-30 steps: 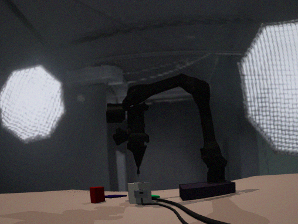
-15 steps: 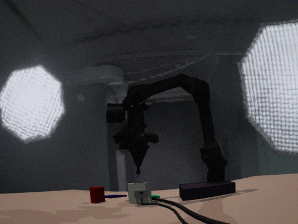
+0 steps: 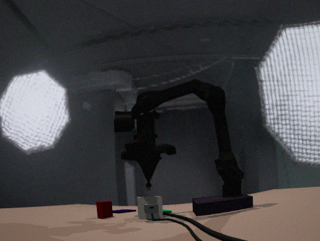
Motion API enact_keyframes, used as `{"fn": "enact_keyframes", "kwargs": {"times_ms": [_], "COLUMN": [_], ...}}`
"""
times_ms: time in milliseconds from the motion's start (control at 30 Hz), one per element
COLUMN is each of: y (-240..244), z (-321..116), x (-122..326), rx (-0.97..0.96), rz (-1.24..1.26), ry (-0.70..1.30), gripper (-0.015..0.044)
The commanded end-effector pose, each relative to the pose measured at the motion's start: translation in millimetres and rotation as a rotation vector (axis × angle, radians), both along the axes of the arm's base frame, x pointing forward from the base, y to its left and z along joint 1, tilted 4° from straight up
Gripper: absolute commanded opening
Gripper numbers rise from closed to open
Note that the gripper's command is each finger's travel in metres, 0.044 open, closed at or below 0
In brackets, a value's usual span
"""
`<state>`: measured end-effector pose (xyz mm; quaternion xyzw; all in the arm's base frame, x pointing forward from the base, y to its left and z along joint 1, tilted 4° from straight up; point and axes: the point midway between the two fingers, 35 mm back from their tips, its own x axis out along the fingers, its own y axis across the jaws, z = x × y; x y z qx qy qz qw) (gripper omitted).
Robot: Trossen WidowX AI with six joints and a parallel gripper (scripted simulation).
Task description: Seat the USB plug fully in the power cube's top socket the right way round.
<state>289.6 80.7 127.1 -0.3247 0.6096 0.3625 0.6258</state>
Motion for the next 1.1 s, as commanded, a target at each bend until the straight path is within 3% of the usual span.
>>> {"fn": "enact_keyframes", "kwargs": {"times_ms": [0,767,1067], "y": [0.0,0.0,0.0], "z": [-0.2,-0.3,-0.3], "x": [-0.1,-0.1,-0.1], "rx": [0.001,0.004,0.004], "rz": [0.101,0.697,0.715], "ry": [-0.006,-0.04,-0.041], "gripper": [0.0,0.0,0.0]}}
